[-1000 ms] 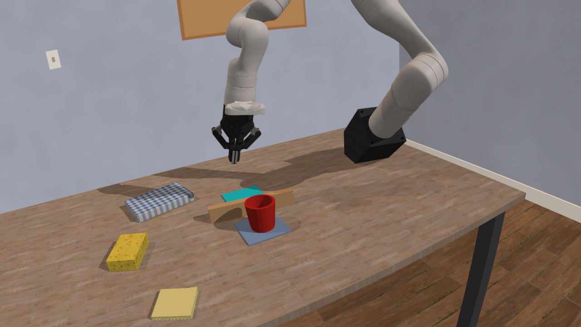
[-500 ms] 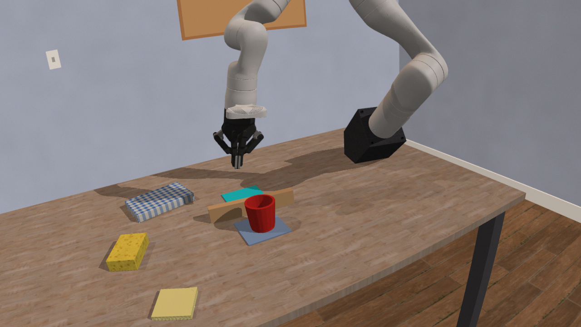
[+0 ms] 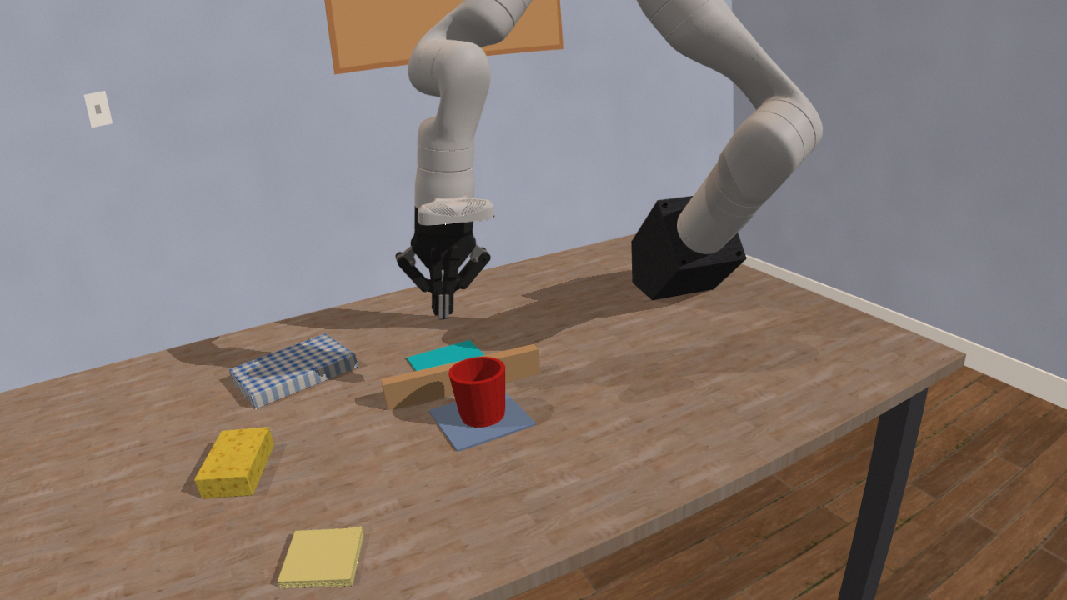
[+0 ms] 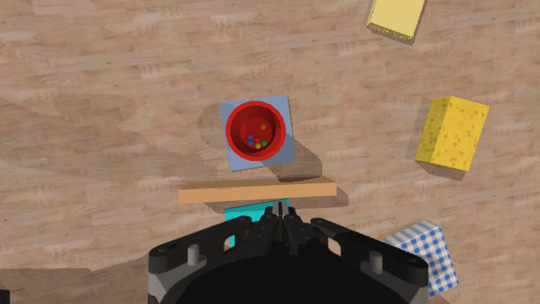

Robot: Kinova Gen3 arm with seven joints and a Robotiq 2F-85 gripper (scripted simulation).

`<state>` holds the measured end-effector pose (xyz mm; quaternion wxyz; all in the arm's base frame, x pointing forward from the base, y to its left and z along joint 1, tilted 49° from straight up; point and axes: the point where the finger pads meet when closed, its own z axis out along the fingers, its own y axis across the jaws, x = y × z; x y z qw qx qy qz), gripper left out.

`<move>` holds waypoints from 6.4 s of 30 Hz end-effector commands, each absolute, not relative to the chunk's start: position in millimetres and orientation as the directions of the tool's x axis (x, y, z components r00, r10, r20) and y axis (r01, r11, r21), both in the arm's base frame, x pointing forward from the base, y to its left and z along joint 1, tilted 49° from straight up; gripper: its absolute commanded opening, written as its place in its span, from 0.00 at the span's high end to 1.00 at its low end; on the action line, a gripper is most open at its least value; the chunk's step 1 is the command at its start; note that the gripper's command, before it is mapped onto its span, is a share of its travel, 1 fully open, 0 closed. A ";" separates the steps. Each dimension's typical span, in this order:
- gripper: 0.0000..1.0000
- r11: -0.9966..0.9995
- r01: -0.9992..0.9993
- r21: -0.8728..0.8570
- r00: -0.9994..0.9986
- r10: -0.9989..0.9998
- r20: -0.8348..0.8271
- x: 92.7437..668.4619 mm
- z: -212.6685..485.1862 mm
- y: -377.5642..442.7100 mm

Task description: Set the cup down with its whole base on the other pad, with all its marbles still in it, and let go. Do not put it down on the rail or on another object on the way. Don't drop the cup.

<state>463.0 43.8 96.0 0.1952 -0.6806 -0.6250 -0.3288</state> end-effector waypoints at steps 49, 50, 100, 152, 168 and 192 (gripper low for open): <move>1.00 -0.049 0.994 0.094 -0.038 0.669 0.742 446.4 134.2 99.6; 1.00 -0.045 0.995 0.092 -0.039 0.667 0.744 445.5 135.9 101.8; 0.00 -0.029 0.996 0.084 -0.044 0.658 0.752 442.1 141.9 109.8; 0.00 -0.029 0.996 0.084 -0.044 0.658 0.752 448.9 89.5 169.9; 0.01 -0.029 0.996 0.084 -0.044 0.658 0.752 448.9 89.5 170.0; 0.05 -0.029 0.996 0.084 -0.044 0.658 0.752 448.9 89.5 170.0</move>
